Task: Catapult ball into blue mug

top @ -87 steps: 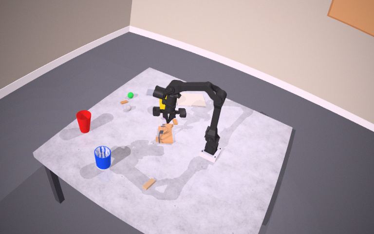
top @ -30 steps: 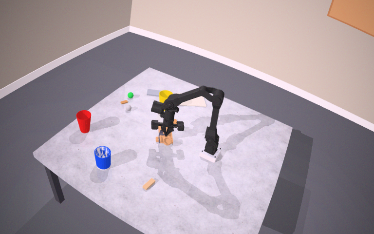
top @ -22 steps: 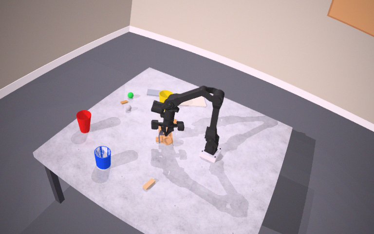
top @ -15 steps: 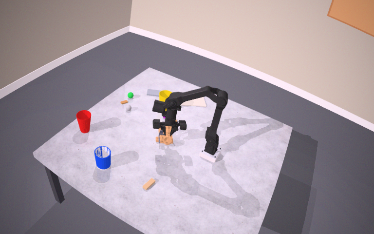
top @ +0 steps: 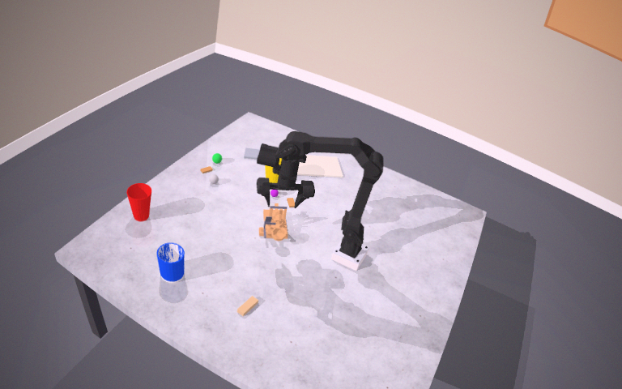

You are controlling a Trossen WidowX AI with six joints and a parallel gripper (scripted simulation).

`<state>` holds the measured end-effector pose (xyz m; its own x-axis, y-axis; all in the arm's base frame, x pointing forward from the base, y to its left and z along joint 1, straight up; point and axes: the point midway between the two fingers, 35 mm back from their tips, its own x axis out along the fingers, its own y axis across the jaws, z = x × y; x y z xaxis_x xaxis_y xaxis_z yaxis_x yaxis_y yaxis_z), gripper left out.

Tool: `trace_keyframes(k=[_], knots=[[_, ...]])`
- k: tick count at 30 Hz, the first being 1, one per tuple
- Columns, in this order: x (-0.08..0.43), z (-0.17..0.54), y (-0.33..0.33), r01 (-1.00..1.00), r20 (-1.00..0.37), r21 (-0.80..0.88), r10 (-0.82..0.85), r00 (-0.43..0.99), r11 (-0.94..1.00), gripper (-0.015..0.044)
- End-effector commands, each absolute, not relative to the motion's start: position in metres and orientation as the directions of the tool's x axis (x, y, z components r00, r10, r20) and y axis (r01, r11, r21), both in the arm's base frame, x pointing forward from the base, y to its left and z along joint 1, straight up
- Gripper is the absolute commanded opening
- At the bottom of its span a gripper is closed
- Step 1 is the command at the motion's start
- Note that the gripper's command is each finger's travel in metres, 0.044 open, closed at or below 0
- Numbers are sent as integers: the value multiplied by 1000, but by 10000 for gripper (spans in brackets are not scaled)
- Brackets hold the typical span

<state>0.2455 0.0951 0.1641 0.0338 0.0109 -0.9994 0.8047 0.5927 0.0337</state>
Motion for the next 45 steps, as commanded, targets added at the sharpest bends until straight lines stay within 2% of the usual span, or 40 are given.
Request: trace_keyframes(k=[1, 7, 10, 16, 21, 45], knots=[[251, 158, 89, 805, -1000, 21, 6, 22, 593, 440], [303, 141, 23, 806, -1000, 24, 2, 28, 592, 440], [312, 136, 4, 806, -1000, 24, 0, 30, 592, 440], [313, 134, 4, 806, -1000, 24, 0, 30, 592, 440], [314, 91, 4, 806, -1000, 24, 0, 30, 592, 440], [316, 59, 4, 806, -1000, 24, 0, 30, 592, 440]])
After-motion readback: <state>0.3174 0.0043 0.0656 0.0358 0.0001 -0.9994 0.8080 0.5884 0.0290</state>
